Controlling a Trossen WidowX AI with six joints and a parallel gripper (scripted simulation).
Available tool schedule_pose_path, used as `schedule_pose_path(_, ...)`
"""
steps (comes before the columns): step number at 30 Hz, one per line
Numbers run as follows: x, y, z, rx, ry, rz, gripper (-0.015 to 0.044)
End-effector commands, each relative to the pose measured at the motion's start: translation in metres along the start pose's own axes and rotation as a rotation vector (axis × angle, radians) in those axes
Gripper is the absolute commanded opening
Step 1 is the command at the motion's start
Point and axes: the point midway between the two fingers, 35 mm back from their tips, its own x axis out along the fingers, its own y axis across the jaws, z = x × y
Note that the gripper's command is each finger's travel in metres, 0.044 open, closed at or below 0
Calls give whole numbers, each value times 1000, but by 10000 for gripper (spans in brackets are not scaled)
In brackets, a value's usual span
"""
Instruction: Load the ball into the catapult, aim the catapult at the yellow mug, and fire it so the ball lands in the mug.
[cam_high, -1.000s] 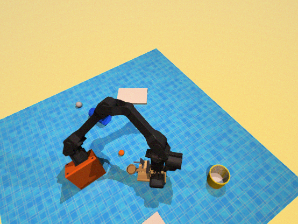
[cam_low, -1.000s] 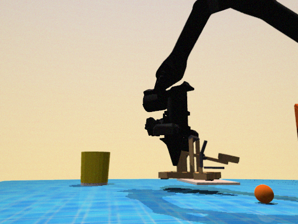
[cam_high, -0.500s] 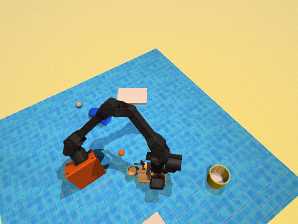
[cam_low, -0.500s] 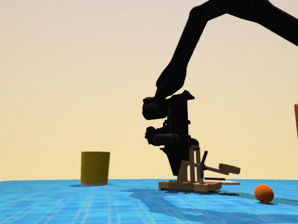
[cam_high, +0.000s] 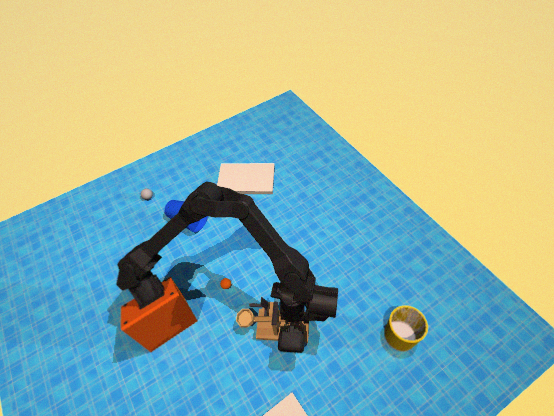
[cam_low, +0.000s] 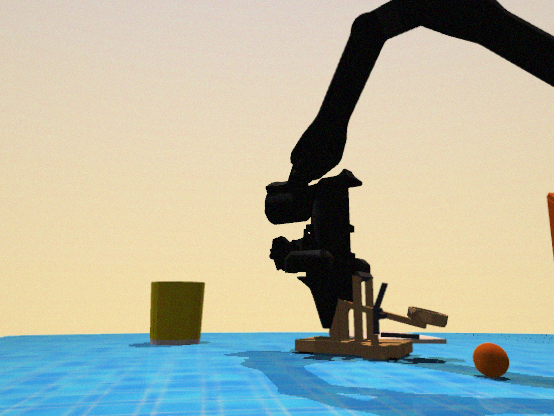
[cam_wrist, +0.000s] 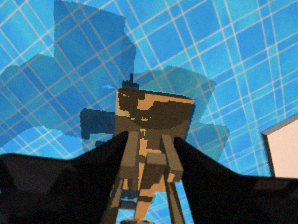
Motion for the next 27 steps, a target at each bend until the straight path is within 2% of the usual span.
schedule_pose_path(1,-1,0,1,-3,-1,-1,236)
schedule_pose_path(7,-4,0,1,-3,-2,-1,394)
schedule_pose_path(9,-25,0,2,-2,-2,-3,440)
schedule_pose_path(12,-77,-1,1,1,-2,-4,440)
schedule_pose_path(14,-98,-2,-2,2,-1,-4,440)
schedule_pose_path(18,-102,-2,-3,2,-1,-4,440)
schedule_pose_path(19,-84,-3,-1,12,-3,5,440)
schedule_pose_path(27,-97,-3,-3,4,-7,4,440)
